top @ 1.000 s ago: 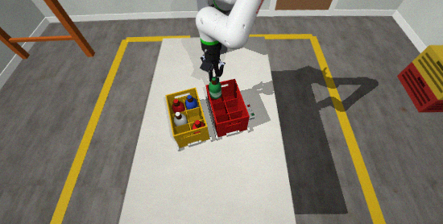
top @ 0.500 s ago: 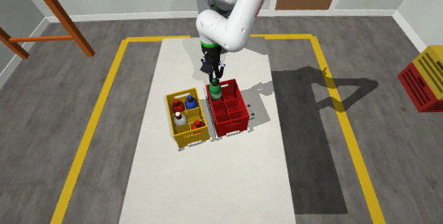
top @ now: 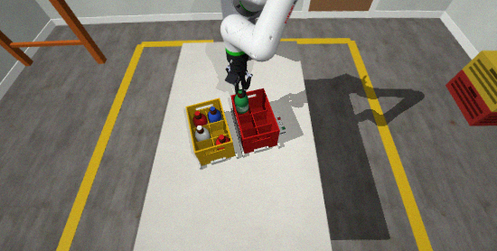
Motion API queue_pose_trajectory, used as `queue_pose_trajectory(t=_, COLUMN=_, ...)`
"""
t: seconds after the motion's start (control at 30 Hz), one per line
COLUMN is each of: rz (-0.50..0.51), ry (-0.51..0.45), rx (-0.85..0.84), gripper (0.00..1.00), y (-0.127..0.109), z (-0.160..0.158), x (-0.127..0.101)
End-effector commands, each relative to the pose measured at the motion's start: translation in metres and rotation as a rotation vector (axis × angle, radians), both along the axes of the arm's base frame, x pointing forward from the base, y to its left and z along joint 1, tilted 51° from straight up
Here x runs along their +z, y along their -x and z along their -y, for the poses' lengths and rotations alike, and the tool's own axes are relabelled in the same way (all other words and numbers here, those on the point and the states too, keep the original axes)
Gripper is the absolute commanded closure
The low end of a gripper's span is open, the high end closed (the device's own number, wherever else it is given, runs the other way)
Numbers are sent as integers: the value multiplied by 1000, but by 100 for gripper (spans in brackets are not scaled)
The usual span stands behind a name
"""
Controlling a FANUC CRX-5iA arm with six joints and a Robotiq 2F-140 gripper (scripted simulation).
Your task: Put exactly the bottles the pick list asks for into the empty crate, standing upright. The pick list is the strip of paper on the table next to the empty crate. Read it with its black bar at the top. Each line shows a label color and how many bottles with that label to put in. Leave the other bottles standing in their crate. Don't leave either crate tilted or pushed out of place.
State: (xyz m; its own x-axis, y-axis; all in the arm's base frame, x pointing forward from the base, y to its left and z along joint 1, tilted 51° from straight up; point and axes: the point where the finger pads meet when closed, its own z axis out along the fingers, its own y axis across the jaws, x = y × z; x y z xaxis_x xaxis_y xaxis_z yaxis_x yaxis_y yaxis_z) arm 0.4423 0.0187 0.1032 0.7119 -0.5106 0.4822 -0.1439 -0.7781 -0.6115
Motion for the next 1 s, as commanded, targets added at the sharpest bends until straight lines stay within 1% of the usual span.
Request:
queue_pose_trajectory(t=0.0, rz=1, ry=1, rx=0, gripper=90, y=-2, z=-1, x=-1)
queue_pose_trajectory(t=0.97, rz=1, ry=0, rx=0, gripper=90, y=-19, z=-10, x=-17)
